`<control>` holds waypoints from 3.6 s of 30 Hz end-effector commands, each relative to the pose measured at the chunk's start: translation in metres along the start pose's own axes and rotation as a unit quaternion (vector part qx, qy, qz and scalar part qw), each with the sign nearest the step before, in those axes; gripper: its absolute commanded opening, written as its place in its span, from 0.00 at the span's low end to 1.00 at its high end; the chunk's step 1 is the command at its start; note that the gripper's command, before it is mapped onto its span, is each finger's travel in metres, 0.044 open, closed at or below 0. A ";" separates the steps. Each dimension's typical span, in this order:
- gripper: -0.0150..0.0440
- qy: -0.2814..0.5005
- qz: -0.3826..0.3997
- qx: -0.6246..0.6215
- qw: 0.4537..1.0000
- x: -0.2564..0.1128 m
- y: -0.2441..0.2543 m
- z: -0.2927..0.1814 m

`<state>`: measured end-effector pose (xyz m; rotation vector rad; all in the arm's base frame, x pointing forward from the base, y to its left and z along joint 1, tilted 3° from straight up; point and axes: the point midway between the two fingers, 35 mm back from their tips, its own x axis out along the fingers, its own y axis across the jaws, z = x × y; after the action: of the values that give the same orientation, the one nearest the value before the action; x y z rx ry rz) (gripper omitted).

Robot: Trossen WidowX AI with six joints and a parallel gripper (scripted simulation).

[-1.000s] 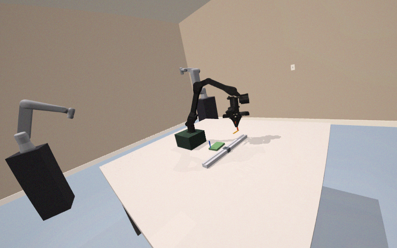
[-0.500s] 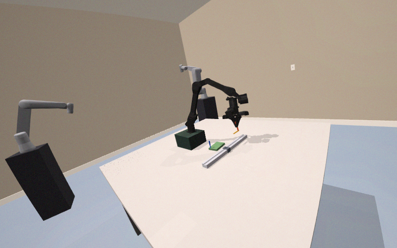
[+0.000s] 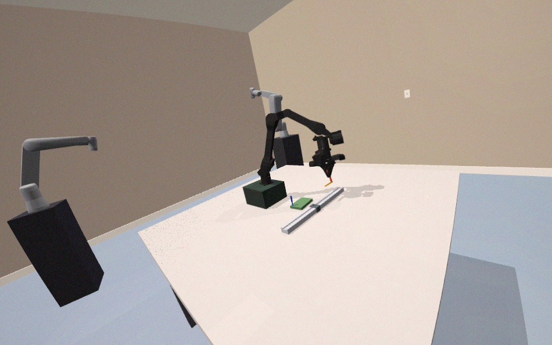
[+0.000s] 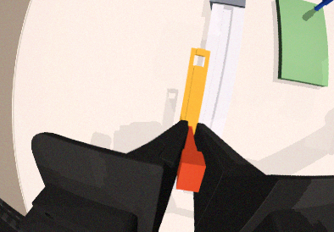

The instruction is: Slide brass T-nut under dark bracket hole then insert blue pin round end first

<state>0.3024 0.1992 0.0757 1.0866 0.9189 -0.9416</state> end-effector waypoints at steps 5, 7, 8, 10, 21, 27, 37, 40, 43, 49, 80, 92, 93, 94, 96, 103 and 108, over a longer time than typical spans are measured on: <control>0.00 -0.002 0.017 0.005 1.000 0.000 -0.002 0.000; 0.00 -0.002 0.021 0.006 1.000 0.000 -0.002 0.000; 0.00 -0.002 0.023 0.006 1.000 0.000 -0.002 0.000; 0.00 -0.003 0.026 0.007 1.000 0.000 -0.002 -0.001; 0.00 -0.004 0.045 0.011 0.999 0.000 -0.005 -0.001; 0.00 -0.004 0.055 0.014 0.998 0.001 -0.006 -0.001; 0.00 -0.004 0.072 0.018 0.997 0.001 -0.008 -0.002; 0.00 -0.005 0.078 0.019 0.997 0.001 -0.009 -0.002; 0.00 -0.005 0.083 0.021 0.996 0.001 -0.009 -0.002; 0.00 -0.005 0.093 0.024 0.995 0.001 -0.011 -0.002; 0.00 -0.003 0.144 0.041 0.989 0.001 -0.019 -0.001; 0.00 -0.001 0.164 0.048 0.985 0.001 -0.022 -0.001; 0.00 -0.001 0.165 0.048 0.985 0.001 -0.023 -0.001; 0.00 -0.001 0.167 0.049 0.985 0.001 -0.023 -0.001; 0.00 -0.001 0.170 0.050 0.984 0.001 -0.024 0.000; 0.00 0.000 0.181 0.055 0.982 0.000 -0.026 0.000; 0.00 0.001 0.189 0.058 0.980 0.000 -0.027 0.001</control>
<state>0.2782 0.1942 0.0669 1.2937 0.6475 -0.6928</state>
